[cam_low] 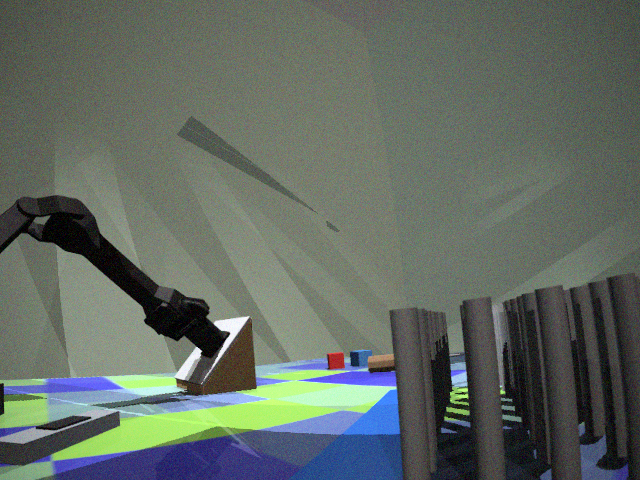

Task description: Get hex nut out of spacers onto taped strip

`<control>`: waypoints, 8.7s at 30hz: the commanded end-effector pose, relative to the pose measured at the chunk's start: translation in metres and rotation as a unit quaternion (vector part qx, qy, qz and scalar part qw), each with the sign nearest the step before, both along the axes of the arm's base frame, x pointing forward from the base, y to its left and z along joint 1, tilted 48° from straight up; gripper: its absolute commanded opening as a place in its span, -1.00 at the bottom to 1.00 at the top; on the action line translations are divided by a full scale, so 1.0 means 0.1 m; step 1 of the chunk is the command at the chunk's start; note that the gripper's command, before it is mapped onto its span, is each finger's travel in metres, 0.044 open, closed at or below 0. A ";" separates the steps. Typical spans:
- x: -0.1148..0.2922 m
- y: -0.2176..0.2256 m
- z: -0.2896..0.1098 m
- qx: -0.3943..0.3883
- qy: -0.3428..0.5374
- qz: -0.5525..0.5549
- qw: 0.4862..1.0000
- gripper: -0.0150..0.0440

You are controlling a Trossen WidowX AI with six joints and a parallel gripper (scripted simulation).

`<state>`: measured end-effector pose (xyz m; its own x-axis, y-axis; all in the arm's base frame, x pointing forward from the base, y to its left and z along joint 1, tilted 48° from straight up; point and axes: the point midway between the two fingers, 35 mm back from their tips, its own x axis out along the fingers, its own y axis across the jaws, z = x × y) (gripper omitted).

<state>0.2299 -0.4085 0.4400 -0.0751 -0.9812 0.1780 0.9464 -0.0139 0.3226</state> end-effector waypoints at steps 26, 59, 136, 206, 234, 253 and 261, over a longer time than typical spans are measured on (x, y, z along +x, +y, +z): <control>2.18 3.07 -2.08 0.046 0.316 0.463 0.827 1.00; 1.35 5.00 -3.83 -0.009 0.506 0.638 0.580 1.00; -1.18 6.71 -6.71 0.009 0.846 0.456 0.277 1.00; -1.09 6.19 -7.17 0.008 0.846 0.455 0.279 0.01; -1.23 7.41 -6.04 0.011 0.845 0.457 0.278 -0.49; -0.67 7.32 -5.29 0.018 0.841 0.466 0.274 -0.49; -0.36 7.13 -4.89 0.020 0.838 0.470 0.276 -0.49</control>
